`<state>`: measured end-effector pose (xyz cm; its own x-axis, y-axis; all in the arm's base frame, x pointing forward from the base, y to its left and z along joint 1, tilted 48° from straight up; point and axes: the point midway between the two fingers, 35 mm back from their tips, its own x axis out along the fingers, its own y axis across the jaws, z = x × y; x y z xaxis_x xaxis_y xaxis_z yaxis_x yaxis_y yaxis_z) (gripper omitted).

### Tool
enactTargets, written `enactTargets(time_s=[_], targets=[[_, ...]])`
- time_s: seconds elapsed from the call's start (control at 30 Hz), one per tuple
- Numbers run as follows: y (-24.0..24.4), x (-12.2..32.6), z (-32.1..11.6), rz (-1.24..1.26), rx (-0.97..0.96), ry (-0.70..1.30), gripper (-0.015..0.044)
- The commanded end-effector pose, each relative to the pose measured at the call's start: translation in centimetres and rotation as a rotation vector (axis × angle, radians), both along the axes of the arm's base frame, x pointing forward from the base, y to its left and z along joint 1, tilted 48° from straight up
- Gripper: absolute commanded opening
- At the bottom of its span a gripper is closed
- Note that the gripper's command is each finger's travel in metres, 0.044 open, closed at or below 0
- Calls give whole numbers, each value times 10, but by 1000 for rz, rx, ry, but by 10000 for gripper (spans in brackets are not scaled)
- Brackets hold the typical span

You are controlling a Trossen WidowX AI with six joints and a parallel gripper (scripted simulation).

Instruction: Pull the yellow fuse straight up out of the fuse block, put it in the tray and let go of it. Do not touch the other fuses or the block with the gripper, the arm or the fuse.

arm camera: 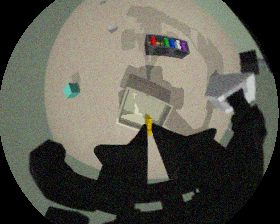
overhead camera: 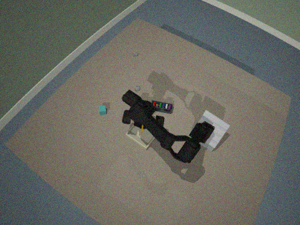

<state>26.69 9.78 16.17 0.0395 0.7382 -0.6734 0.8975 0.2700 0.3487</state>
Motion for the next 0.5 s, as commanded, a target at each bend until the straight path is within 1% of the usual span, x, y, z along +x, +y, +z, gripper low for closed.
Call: enactTargets(time_s=[0.0,0.47], targets=[[5,-1,-3,-2,4,5,0],[22,0,-18,-2,4,4,0]])
